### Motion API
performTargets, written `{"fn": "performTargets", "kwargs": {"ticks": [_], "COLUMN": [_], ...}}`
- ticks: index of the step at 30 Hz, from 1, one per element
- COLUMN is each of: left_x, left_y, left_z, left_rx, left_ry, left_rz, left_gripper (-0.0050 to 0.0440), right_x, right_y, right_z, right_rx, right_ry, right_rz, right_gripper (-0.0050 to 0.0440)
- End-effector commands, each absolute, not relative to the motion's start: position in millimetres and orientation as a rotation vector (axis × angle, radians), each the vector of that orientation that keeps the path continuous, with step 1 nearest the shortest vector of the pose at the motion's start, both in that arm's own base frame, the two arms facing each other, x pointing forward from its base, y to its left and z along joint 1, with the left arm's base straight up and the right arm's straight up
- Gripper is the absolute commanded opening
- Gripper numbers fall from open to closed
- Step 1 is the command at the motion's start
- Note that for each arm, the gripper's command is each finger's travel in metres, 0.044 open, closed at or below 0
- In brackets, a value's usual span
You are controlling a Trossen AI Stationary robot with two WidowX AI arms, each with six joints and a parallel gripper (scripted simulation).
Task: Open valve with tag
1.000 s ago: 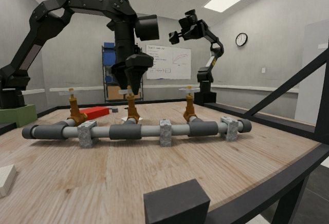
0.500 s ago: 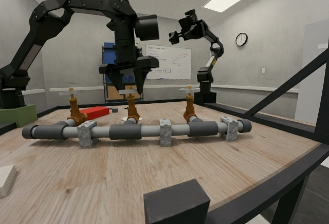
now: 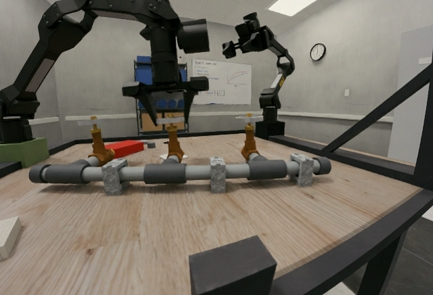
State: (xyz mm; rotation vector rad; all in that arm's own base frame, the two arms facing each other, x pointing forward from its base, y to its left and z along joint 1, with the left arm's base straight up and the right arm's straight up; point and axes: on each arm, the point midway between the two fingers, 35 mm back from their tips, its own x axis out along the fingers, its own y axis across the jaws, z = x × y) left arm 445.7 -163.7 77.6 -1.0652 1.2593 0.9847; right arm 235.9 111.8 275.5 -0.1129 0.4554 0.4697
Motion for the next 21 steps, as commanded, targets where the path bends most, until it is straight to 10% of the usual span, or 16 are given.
{"fn": "performTargets", "kwargs": {"ticks": [1, 21], "left_x": [447.1, 447.1], "left_y": [-164.0, -163.9], "left_z": [91.2, 90.0], "left_rx": [-1.201, -1.41], "left_ry": [1.185, 1.061], "left_rz": [1.075, 1.275], "left_gripper": [0.0295, 0.0295], "right_x": [235.1, 235.1], "right_y": [112.3, 112.3], "right_z": [285.8, 285.8], "right_rx": [-0.106, -0.106], "right_ry": [0.428, 0.428], "right_rz": [0.472, 0.472], "right_gripper": [0.04, 0.04]}}
